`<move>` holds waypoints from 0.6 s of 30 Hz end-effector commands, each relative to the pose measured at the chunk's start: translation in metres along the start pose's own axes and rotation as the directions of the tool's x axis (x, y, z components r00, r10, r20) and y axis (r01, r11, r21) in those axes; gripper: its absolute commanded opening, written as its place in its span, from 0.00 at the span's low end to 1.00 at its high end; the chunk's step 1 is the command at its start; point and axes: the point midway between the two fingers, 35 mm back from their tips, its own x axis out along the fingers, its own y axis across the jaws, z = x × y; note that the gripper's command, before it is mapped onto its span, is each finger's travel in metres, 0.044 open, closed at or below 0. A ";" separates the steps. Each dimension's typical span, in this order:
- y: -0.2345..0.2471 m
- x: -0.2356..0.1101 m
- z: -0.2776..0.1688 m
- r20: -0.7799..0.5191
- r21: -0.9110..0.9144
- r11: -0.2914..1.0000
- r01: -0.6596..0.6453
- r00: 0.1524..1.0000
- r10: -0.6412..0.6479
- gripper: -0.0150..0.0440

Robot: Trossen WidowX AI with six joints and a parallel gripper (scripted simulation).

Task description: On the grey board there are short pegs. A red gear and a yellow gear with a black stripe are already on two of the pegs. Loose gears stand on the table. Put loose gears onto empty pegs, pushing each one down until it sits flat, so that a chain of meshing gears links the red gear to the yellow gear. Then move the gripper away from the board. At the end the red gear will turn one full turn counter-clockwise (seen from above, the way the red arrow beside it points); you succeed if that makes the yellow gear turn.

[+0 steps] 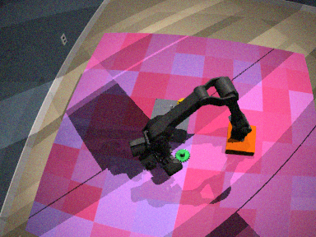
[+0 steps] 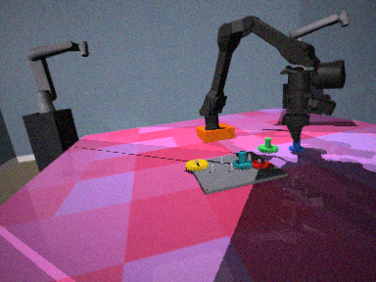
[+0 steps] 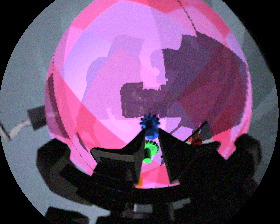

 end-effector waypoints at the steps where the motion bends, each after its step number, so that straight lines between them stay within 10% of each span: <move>1: -0.001 -0.010 0.003 0.005 0.004 1.000 0.001 1.000 -0.001 0.25; 18: -0.001 -0.050 0.007 0.006 0.004 1.000 0.002 1.000 -0.002 0.25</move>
